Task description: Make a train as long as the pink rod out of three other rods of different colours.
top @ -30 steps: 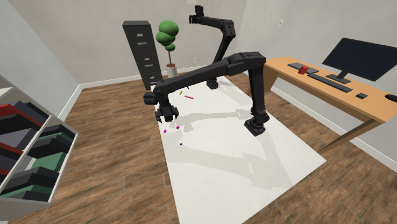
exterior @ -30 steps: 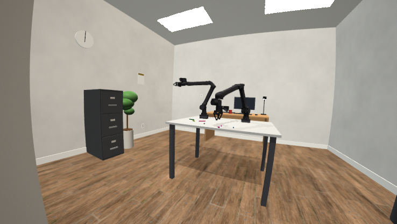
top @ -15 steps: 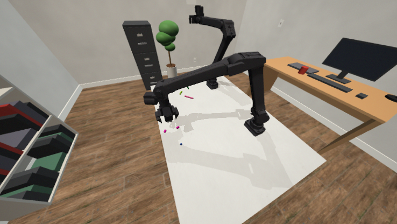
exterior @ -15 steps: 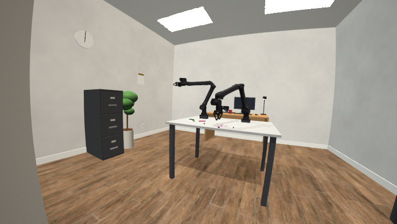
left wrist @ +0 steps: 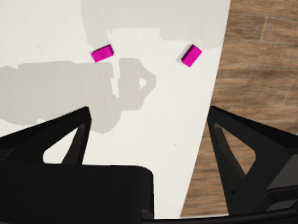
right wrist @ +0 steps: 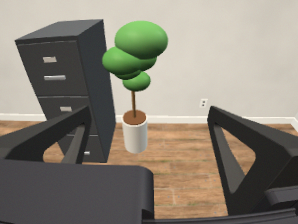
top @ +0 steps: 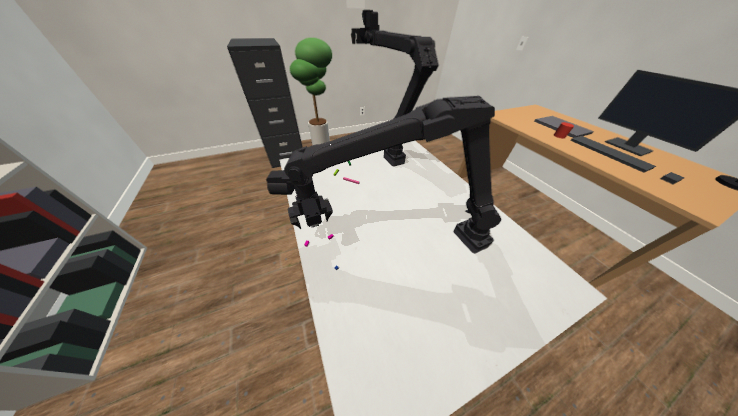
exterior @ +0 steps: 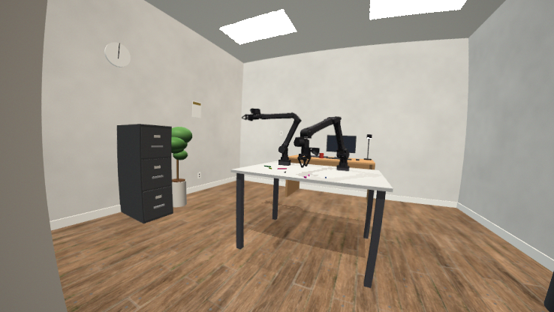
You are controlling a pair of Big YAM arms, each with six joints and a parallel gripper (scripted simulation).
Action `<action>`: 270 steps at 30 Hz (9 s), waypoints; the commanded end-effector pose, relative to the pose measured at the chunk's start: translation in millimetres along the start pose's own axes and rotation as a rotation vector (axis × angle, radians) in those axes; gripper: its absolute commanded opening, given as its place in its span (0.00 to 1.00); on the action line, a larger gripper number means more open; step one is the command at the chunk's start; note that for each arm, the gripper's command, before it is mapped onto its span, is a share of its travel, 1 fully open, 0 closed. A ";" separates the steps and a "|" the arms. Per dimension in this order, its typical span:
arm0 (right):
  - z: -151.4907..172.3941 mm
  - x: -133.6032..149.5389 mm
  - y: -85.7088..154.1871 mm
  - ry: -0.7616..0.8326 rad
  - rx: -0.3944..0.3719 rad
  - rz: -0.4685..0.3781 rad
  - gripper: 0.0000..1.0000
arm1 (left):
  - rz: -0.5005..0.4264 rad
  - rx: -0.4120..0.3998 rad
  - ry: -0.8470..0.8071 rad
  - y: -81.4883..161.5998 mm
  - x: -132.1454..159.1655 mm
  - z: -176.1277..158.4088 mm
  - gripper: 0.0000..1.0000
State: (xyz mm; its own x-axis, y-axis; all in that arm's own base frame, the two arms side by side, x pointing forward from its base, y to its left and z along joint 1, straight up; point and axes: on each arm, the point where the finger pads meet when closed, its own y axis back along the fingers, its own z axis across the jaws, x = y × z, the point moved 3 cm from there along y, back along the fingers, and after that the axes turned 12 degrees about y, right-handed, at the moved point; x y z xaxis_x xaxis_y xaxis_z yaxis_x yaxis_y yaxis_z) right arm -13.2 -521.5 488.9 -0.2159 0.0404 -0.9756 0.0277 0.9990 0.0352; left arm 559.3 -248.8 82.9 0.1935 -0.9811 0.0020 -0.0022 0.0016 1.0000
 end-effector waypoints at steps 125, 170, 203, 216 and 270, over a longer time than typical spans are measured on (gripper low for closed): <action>-5.9 -10.4 7.2 -0.009 0.011 -0.034 1.00 | -0.013 0.030 -2.014 12.6 -52.8 -16.5 1.00; -5.9 -10.4 7.2 -0.009 0.011 -0.034 1.00 | -0.033 0.020 -3.123 8.9 -81.0 -22.5 1.00; -5.9 -10.4 7.2 -0.009 0.011 -0.034 1.00 | -0.045 0.024 -3.147 12.8 -75.3 -22.2 1.00; -5.9 -10.4 7.2 -0.009 0.011 -0.034 1.00 | -0.045 0.024 -3.147 12.8 -75.3 -22.2 1.00; -5.9 -10.4 7.2 -0.009 0.011 -0.034 1.00 | -0.045 0.029 -2.985 10.7 -44.0 -20.9 1.00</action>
State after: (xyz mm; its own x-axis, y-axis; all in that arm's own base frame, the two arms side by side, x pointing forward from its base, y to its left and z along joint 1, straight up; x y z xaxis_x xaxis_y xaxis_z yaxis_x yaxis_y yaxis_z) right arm -13.2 -521.5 488.9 -0.2159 0.0404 -0.9756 0.0277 0.9990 0.0352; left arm 557.4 -179.1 82.0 -0.2577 0.9662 -0.0003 0.0007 0.0005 1.0000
